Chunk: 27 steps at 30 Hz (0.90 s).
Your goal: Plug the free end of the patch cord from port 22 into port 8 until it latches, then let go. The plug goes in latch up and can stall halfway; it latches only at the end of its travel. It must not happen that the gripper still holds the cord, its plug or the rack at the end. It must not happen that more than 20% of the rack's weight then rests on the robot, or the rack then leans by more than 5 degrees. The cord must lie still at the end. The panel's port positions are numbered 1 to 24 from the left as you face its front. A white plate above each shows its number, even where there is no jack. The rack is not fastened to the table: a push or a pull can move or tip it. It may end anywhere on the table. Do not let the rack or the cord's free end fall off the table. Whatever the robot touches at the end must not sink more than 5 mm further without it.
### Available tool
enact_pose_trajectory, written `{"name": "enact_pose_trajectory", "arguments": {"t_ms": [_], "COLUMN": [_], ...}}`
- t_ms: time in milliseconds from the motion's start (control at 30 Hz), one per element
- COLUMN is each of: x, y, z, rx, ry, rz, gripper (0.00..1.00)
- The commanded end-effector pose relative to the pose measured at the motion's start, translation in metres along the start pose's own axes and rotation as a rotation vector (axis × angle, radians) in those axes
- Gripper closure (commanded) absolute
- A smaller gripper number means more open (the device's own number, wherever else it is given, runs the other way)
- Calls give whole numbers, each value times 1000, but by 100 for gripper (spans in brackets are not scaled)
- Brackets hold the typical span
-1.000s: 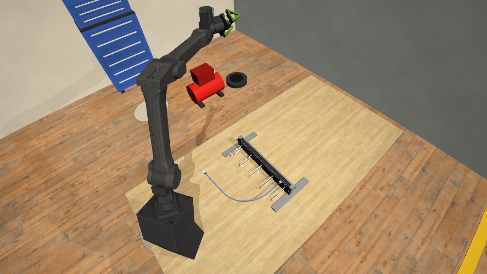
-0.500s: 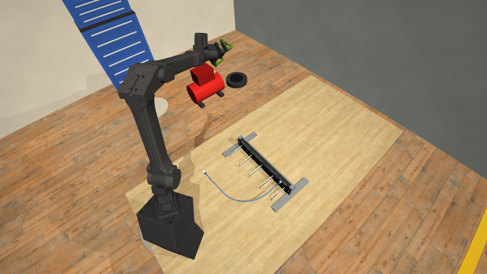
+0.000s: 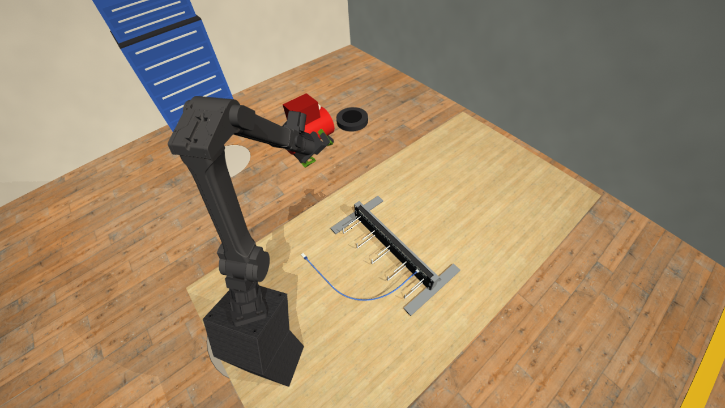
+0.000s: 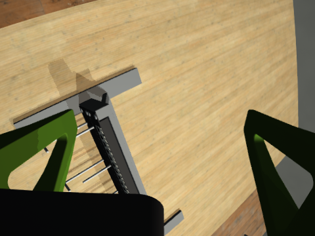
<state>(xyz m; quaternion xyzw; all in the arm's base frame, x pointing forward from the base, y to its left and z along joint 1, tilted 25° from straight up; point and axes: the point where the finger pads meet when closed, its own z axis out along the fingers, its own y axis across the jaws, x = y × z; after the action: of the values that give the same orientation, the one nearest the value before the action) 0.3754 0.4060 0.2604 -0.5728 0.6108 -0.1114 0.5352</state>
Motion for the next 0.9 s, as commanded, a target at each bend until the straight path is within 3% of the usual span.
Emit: {"name": "enact_pose_trajectory", "arguments": {"t_ms": [0, 33, 67, 267, 333, 400, 667, 800, 867], "x": [23, 25, 40, 93, 93, 125, 188, 209, 213], "y": [35, 39, 61, 139, 139, 188, 286, 324, 330], "z": [8, 9, 14, 29, 29, 39, 54, 61, 62], "rx": [-69, -75, -119, -278, -278, -377, -579, -654, -667], "ry": [29, 31, 44, 93, 93, 123, 182, 199, 201], "rz": [-5, -7, -26, -97, -97, -137, -218, -250, -256], "gripper": [0, 0, 0, 0, 0, 0, 0, 0, 0]}}
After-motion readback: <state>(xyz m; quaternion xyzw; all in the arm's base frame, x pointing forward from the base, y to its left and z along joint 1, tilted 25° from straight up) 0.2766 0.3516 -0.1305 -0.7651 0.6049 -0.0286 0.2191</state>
